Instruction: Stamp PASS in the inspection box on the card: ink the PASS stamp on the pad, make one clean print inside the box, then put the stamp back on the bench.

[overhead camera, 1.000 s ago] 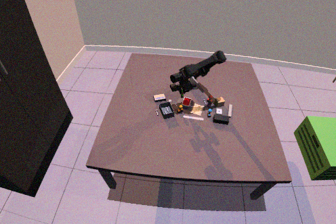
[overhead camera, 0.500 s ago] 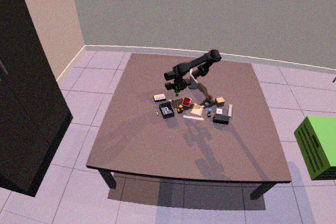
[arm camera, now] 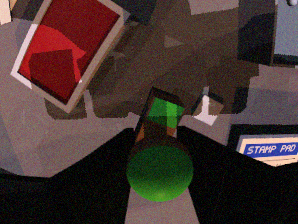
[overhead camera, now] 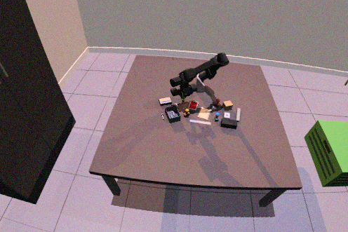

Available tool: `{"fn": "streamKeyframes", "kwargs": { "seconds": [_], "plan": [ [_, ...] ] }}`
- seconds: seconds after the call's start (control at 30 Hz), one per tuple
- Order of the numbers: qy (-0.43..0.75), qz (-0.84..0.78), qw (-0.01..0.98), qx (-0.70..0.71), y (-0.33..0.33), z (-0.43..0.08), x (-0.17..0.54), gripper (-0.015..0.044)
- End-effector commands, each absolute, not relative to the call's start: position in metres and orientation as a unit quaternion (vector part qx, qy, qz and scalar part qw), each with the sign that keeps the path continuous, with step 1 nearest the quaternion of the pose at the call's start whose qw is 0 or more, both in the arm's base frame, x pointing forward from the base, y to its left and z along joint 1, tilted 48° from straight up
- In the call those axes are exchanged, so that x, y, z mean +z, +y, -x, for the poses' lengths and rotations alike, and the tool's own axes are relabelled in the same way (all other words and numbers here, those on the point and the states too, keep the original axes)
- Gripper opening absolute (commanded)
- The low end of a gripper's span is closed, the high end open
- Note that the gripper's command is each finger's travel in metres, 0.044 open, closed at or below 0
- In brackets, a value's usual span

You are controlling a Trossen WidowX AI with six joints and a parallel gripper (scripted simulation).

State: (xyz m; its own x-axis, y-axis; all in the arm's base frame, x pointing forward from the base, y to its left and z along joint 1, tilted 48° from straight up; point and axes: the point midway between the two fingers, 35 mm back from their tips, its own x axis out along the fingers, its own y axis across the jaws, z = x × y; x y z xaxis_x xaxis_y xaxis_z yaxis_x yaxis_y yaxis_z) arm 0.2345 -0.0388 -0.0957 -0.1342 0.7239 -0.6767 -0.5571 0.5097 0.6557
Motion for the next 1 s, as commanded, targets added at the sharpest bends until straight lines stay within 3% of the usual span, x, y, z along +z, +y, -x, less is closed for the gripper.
{"fn": "streamKeyframes", "kwargs": {
  "seconds": [0.0,0.67,0.97],
  "plan": [
    [0.571,-0.075,0.655,0.489,-0.035,-0.234,-0.099,0.0],
    [0.571,-0.076,0.655,0.49,-0.011,-0.228,-0.119,0.0],
    [0.571,-0.074,0.653,0.491,-0.013,-0.228,-0.118,0.0236]
  ]
}}
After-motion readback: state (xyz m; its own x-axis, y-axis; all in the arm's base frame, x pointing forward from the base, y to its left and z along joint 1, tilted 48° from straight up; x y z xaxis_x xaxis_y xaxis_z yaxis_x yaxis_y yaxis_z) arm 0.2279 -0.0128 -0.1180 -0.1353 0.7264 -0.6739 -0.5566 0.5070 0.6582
